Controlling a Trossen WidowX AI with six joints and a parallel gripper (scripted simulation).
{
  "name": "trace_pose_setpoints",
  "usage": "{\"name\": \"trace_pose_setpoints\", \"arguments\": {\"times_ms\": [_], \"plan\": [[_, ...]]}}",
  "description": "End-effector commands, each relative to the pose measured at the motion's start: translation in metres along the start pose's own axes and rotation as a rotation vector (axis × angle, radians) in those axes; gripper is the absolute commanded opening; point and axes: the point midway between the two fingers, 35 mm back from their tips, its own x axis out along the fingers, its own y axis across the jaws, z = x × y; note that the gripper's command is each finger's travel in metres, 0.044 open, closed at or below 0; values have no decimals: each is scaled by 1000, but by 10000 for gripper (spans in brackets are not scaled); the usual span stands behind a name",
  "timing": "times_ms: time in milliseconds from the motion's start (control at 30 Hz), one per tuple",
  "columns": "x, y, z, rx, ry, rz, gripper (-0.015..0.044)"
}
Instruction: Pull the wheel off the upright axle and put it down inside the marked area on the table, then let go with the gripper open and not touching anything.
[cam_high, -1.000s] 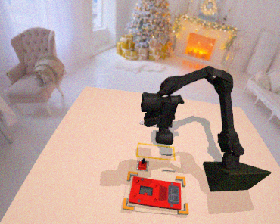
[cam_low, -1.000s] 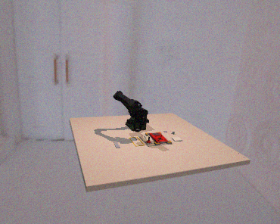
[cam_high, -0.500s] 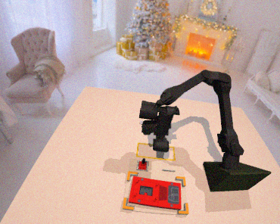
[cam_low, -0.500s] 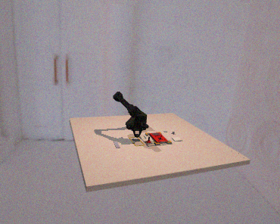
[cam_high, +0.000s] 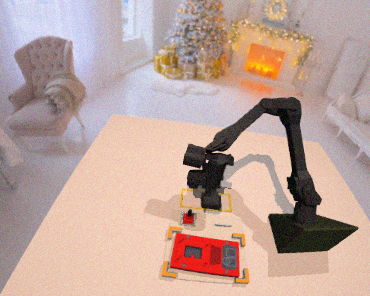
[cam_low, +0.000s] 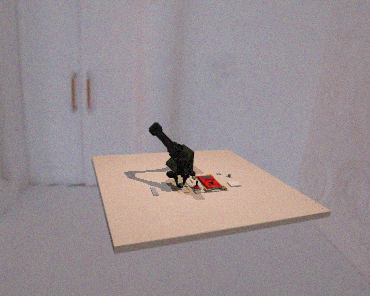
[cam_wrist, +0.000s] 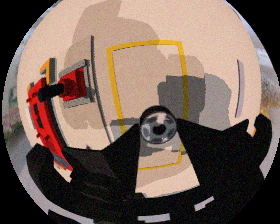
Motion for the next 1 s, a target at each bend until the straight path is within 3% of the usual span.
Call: {"name": "trace_pose_setpoints", "arguments": {"times_ms": [0,233,567,733,967], "plan": [[0,-1,0,3,1,0,131],[-5,0,0,2,1,1,300],[-60,0,0,-9,1,5,300],[-75,22,-26,-19,1,22,431],[-105,40,-80,-14,6,10,440]]}}
